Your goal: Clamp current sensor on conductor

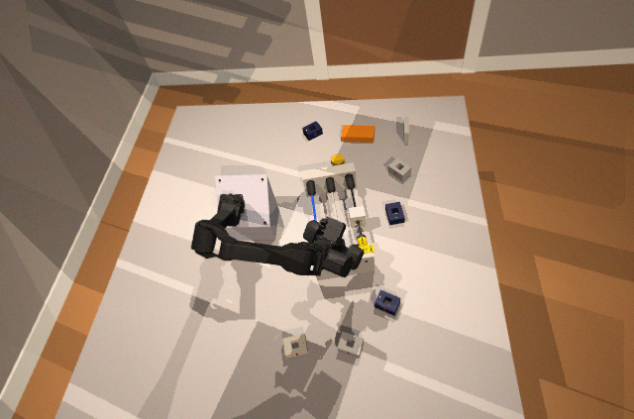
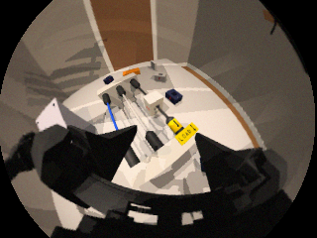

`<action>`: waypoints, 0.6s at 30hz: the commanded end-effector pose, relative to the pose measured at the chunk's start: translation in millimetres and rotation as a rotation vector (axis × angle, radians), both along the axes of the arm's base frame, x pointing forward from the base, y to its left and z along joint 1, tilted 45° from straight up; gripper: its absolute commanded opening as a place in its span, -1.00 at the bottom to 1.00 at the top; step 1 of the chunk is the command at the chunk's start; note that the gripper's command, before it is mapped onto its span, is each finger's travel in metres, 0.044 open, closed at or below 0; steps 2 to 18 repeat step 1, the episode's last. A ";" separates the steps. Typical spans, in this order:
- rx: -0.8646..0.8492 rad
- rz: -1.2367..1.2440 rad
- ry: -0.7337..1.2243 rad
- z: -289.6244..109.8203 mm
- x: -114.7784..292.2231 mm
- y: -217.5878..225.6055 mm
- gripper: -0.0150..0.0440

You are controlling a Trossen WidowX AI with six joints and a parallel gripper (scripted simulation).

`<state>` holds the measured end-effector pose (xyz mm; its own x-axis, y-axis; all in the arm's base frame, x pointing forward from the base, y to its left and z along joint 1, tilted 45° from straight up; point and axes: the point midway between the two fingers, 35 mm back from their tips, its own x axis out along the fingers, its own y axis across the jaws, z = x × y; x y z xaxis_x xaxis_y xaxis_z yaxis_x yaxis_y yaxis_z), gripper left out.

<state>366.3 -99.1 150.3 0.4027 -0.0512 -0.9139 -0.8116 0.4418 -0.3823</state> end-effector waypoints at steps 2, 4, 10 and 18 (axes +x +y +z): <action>0.000 0.000 0.000 0.0 0.0 0.0 1.00; 0.000 0.000 0.000 0.0 0.0 0.0 1.00; 0.000 0.000 0.000 0.0 0.0 0.0 1.00; 0.000 0.000 0.000 0.0 0.0 0.0 1.00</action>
